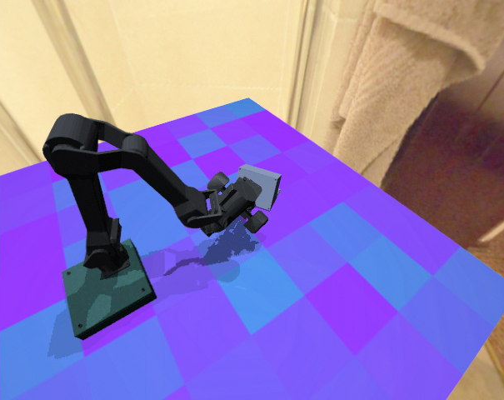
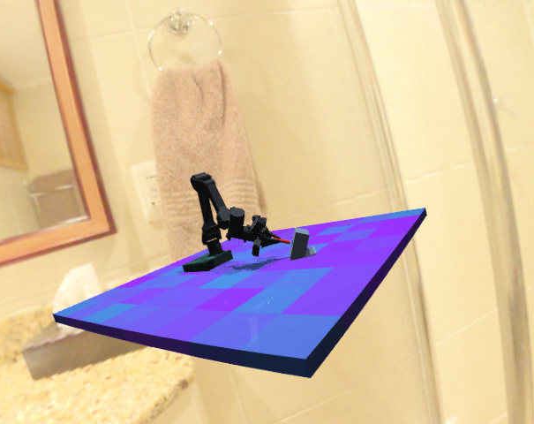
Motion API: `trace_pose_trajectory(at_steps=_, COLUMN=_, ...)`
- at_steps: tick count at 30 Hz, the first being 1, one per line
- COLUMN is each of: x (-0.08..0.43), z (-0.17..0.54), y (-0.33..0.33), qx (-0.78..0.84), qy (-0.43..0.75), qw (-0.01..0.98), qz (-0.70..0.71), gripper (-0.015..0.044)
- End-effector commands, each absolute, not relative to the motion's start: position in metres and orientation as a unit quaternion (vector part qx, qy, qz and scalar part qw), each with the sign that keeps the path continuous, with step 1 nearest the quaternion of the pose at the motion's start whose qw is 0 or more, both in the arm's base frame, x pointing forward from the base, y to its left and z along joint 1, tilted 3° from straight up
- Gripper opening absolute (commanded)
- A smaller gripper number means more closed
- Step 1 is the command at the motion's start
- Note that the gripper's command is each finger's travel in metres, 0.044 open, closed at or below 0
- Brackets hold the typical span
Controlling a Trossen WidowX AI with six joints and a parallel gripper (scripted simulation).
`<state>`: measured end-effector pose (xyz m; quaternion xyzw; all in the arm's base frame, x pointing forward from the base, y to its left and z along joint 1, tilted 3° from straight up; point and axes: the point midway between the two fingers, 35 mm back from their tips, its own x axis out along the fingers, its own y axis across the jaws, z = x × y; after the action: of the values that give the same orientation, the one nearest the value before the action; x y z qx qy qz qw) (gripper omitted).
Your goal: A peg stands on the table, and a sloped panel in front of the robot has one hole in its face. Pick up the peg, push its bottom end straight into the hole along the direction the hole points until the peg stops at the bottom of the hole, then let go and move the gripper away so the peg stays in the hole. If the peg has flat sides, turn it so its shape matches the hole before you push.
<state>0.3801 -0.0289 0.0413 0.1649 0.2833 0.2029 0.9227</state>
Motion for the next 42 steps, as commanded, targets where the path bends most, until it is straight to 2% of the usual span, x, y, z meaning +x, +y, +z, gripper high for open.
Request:
trace_pose_trajectory(at_steps=1, x=0.3805, z=0.0422, y=-0.0297, qx=0.165, qy=0.282, qw=0.923, qz=0.202, gripper=0.0000)
trace_pose_trajectory(at_steps=42, x=0.3879, z=0.0404, y=-0.0284, qx=0.165, qy=0.282, qw=0.923, qz=0.202, gripper=0.0000)
